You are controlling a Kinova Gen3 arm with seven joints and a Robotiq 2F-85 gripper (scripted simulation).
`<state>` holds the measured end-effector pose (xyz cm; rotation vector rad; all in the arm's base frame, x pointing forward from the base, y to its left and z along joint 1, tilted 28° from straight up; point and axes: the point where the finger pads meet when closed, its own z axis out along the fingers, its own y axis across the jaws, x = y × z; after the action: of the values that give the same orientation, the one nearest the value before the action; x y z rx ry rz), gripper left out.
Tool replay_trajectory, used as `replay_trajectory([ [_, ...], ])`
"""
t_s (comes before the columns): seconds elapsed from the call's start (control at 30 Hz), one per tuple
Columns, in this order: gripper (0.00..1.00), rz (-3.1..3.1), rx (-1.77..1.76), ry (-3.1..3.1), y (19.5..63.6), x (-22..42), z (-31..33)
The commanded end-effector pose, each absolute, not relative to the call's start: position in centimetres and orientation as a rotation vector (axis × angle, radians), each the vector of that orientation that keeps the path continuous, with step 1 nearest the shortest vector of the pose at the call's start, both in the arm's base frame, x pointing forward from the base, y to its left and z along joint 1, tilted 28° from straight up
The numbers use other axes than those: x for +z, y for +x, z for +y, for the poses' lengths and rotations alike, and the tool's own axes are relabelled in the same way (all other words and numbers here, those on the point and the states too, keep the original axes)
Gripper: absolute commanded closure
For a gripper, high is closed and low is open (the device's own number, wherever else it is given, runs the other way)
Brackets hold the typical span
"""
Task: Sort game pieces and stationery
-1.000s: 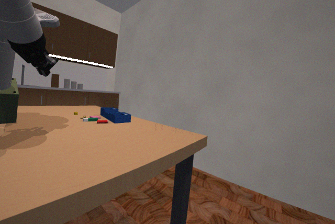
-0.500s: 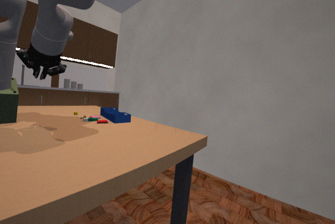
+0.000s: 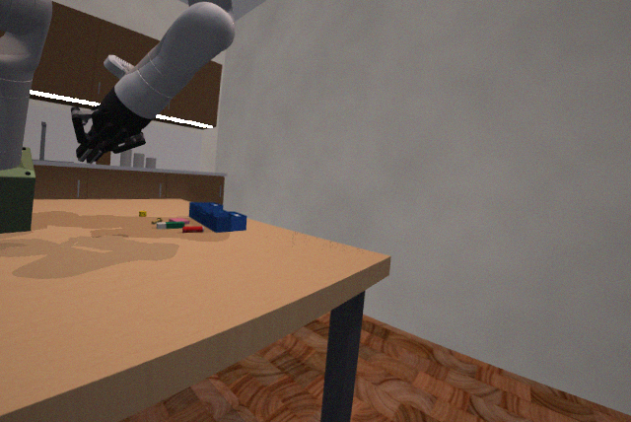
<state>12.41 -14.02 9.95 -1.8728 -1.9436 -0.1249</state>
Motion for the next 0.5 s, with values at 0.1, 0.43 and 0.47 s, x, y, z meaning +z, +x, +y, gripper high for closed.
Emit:
replay_trajectory([
  [0.1, 0.91, -2.145, 0.066, -1.644, 14.3, 9.6, -14.0],
  [0.43, 0.91, -2.407, 0.295, -1.352, 18.5, 9.1, -14.2],
  [0.47, 0.91, -2.447, 0.327, -1.305, 19.3, 9.1, -14.1],
])
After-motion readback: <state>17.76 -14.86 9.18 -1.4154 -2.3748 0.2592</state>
